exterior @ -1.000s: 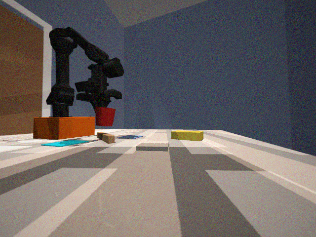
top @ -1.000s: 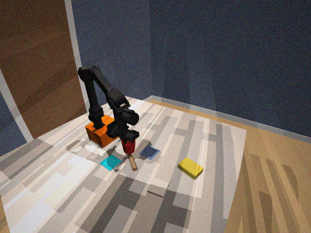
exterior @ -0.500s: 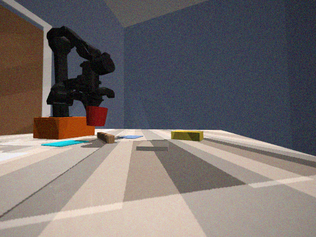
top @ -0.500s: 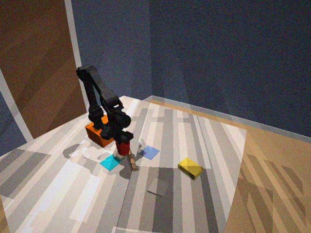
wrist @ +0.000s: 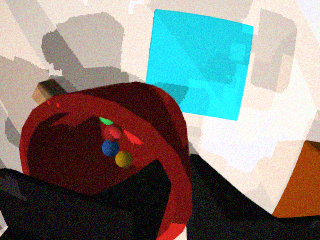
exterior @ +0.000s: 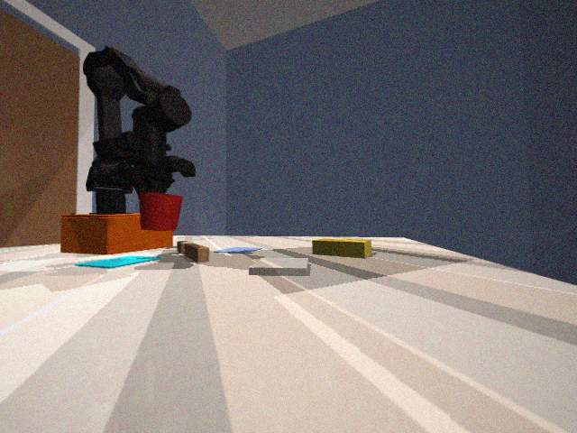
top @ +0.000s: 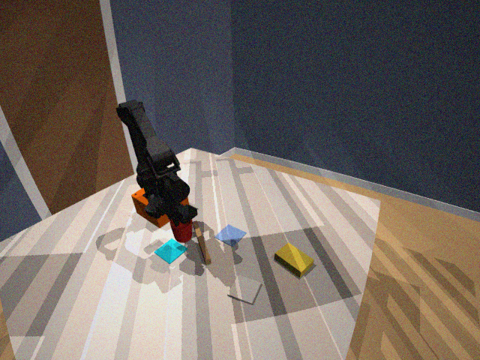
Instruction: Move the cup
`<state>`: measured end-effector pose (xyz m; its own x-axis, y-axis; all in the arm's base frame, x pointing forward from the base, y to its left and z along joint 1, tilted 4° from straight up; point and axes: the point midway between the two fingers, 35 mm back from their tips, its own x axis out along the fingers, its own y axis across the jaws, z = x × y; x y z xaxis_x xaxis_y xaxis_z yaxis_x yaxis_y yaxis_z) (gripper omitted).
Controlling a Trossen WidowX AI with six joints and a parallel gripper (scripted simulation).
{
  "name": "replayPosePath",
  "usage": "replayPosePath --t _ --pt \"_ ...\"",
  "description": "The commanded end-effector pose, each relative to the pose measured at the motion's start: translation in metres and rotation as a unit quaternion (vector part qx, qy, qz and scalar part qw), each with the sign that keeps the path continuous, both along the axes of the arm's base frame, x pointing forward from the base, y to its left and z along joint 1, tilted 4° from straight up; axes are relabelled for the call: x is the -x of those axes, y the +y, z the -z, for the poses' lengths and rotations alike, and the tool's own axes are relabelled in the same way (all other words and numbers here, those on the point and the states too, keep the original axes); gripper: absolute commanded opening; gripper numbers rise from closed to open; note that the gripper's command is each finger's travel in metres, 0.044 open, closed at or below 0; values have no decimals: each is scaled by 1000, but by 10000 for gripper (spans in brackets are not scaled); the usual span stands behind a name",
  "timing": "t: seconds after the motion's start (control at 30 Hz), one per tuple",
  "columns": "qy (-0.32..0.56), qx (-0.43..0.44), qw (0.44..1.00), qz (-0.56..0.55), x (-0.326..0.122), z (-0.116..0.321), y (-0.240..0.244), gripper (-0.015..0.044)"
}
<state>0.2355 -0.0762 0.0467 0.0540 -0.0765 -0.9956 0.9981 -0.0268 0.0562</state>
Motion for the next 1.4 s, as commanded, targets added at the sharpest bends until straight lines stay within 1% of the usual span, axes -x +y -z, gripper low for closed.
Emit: replayPosePath --t 0.0,0.97,1.37 --pt "3 -3 1000 -2 7 1 -4 0" --pt "4 -1 1000 -2 39 1 -40 0" --pt "4 -1 1000 -2 38 16 -43 0"
